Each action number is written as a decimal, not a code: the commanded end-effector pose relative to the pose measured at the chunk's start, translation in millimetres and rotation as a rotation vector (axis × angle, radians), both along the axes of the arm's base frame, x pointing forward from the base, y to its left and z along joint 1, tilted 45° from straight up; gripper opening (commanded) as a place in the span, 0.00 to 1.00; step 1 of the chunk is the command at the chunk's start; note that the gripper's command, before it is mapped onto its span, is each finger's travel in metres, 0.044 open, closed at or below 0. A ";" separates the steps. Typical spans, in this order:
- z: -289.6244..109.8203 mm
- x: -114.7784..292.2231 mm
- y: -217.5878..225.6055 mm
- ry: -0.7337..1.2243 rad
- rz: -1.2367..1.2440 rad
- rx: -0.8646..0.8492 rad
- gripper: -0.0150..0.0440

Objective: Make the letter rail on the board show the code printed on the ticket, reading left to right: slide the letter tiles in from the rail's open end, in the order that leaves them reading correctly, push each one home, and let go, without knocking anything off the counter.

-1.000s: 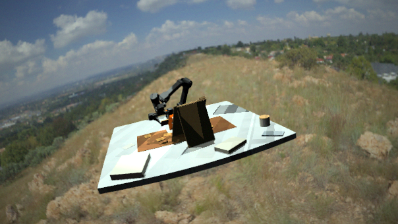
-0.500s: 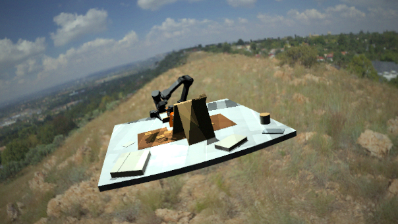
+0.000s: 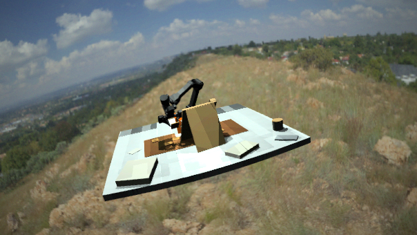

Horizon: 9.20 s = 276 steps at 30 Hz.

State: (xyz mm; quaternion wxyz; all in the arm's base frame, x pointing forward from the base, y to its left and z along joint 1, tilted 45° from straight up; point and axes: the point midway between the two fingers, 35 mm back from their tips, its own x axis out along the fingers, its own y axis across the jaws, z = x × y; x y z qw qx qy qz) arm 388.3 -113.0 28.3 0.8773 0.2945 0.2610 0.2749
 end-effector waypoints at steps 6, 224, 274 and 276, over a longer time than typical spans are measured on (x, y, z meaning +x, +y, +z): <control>1.3 -3.3 6.0 0.010 0.000 0.005 0.25; 75.1 -38.2 80.3 0.014 0.000 0.010 0.25; 91.3 -46.8 87.5 0.014 0.000 0.011 0.75; 92.3 -48.5 85.8 0.014 0.000 0.011 0.75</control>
